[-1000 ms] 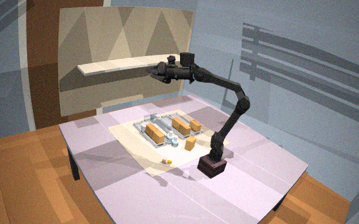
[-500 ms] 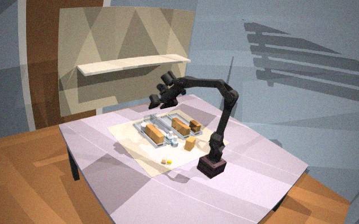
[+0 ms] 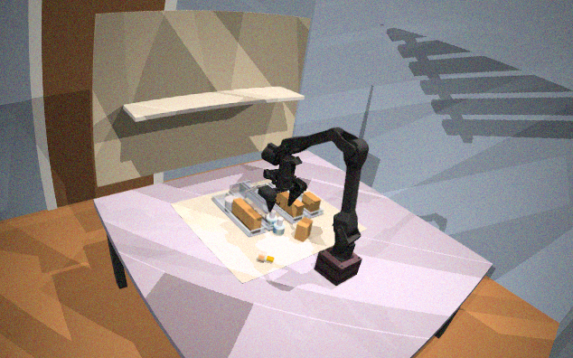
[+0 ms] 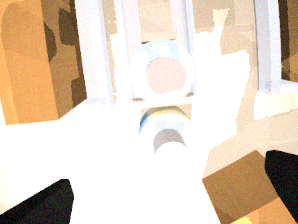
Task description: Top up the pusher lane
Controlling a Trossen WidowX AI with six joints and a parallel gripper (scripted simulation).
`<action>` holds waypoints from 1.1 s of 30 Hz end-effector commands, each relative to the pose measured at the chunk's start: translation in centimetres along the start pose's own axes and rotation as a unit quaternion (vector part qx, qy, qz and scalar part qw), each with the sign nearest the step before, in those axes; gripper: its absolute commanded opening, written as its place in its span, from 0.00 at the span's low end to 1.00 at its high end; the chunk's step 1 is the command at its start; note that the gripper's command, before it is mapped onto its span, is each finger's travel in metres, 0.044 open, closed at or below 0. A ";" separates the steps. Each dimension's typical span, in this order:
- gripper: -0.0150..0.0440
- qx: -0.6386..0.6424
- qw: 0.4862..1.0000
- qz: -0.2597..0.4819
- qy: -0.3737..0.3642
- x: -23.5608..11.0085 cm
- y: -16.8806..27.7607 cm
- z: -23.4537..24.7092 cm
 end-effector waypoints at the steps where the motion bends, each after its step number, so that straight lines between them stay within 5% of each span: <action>1: 1.00 -0.004 1.000 0.015 0.003 0.4 0.8 -0.2; 33: 1.00 -0.004 1.000 0.015 0.003 6.2 1.1 -0.3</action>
Point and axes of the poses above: the point midway between the two fingers, 35 mm back from their tips, its own x axis out along the fingers, its own z axis across the jaws, y = z × x, the point moved 3 cm from there along -x, back along the fingers, and after that the axes turned 10 degrees about -x, right-handed, at the moved point
